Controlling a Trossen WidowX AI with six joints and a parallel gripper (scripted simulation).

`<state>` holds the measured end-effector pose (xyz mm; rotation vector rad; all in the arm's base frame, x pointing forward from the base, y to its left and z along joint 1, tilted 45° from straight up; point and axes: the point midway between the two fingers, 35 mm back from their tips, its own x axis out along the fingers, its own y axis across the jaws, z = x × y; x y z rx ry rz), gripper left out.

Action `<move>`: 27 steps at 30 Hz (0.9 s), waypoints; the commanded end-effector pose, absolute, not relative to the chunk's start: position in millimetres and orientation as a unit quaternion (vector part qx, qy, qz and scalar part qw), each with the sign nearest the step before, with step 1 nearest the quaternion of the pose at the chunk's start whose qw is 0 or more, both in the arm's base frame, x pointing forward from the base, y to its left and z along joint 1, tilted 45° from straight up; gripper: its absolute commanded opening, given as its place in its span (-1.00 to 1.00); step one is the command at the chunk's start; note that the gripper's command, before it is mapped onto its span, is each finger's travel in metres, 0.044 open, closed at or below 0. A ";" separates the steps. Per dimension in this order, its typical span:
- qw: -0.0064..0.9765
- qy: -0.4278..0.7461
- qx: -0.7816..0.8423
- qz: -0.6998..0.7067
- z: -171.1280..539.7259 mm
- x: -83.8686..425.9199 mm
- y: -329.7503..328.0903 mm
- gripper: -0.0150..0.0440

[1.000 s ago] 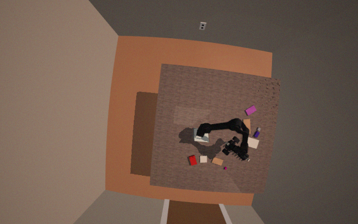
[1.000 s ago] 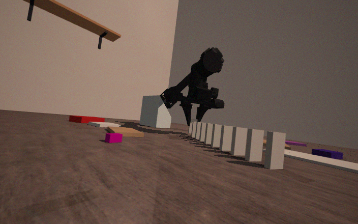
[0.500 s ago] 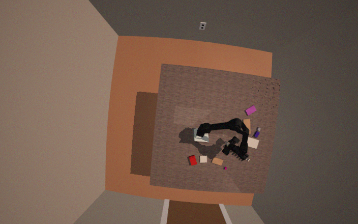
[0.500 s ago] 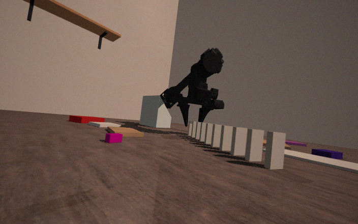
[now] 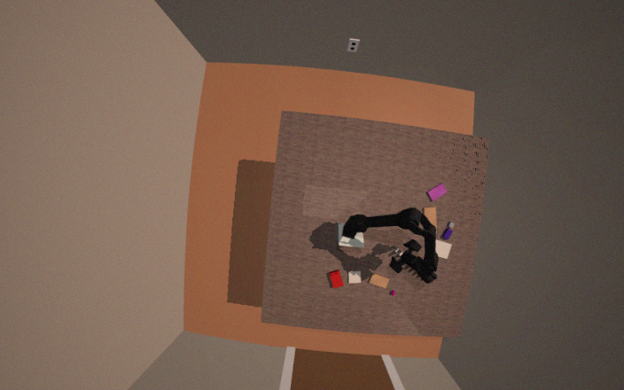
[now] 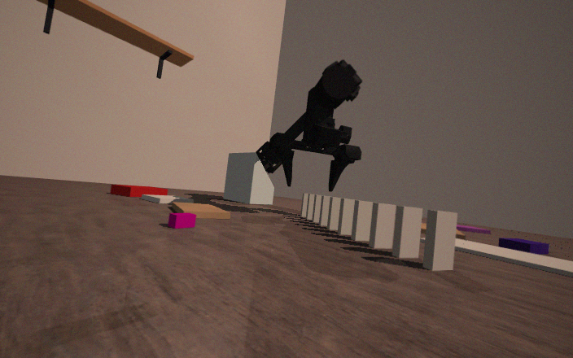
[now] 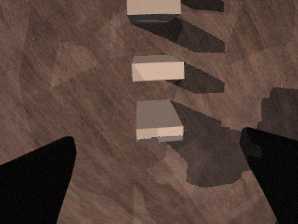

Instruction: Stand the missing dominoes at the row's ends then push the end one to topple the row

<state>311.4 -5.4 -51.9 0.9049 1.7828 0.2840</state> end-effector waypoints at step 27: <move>0.655 0.461 -0.092 0.592 -10.0 279.9 -24.5 -0.42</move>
